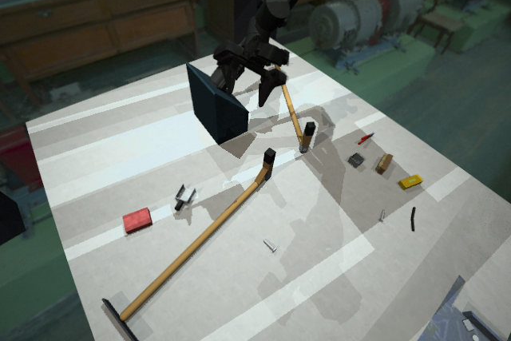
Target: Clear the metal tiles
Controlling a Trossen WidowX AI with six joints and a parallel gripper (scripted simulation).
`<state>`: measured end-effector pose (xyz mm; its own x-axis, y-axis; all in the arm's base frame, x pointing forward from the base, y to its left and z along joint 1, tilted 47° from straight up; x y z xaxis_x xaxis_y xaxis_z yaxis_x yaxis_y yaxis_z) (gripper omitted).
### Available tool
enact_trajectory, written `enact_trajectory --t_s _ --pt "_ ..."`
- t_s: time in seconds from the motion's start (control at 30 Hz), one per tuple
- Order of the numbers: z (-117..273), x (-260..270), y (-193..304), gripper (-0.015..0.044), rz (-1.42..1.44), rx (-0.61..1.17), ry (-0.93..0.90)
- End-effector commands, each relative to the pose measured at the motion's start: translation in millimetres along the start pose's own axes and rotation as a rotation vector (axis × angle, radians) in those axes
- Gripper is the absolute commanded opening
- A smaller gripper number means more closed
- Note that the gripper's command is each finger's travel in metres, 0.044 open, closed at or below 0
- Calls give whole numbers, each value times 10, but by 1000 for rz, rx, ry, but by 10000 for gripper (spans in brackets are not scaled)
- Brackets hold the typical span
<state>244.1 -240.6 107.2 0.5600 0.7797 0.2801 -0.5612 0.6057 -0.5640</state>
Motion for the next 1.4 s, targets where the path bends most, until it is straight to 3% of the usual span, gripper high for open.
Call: enact_trajectory --t_s 0.0,1.37 --pt "-4 -162 55 440 -86 2 8" --pt "347 -1475 559 440 -710 -110 117"
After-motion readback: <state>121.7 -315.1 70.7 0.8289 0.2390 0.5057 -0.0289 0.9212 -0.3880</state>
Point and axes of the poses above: the point midway between the two fingers, 35 mm back from their tips, its own z axis back along the fingers, its own x axis across the jaws, y = z × x, the point moved 1 cm from there along z, back along the fingers, and after that the axes turned 12 degrees about -z, right-handed, at the moved point
